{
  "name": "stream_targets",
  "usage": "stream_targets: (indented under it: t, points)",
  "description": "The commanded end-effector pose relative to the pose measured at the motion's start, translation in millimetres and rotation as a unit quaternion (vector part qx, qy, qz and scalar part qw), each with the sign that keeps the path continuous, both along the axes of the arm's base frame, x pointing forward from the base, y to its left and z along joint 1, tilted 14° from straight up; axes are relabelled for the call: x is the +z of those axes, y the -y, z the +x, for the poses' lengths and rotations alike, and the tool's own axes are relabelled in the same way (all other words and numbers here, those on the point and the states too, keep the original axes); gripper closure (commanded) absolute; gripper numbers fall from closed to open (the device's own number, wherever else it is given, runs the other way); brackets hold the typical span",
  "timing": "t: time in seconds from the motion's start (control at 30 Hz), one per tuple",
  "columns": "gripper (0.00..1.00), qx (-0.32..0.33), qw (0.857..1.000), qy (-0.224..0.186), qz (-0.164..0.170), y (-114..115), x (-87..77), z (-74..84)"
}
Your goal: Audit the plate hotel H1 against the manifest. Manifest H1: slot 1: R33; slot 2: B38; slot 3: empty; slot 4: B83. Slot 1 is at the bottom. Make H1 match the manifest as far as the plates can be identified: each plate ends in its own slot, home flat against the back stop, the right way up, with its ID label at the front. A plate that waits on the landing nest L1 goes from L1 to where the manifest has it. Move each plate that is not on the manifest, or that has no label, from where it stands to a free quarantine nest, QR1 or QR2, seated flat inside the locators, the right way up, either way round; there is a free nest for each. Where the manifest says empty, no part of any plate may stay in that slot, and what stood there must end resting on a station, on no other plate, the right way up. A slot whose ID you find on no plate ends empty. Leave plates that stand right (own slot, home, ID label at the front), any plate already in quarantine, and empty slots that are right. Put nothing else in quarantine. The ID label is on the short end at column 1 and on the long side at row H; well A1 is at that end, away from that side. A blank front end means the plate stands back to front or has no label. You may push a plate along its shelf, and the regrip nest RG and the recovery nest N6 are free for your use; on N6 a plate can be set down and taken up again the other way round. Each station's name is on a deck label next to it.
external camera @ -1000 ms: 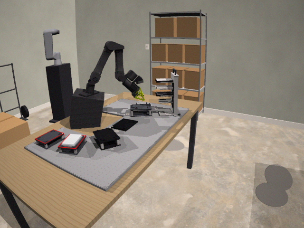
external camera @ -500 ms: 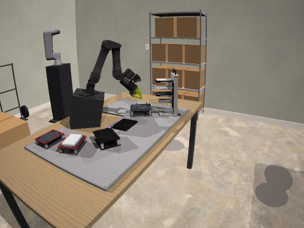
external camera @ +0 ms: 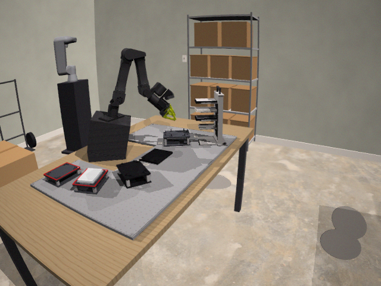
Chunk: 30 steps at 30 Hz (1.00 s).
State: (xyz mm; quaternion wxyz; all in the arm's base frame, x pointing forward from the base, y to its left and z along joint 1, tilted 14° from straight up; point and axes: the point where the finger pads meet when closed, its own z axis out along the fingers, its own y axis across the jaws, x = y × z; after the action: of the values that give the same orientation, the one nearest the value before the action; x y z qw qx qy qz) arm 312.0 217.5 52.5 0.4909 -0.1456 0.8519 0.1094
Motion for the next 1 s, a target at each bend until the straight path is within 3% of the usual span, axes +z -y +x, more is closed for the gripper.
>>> stream_targets:
  t: [0.0,0.97]
  points:
    - [0.0,-0.003,1.0,0.005,0.002,-3,14.1,2.2]
    - [0.0,-0.002,1.0,0.005,0.004,9,103.1,-21.4]
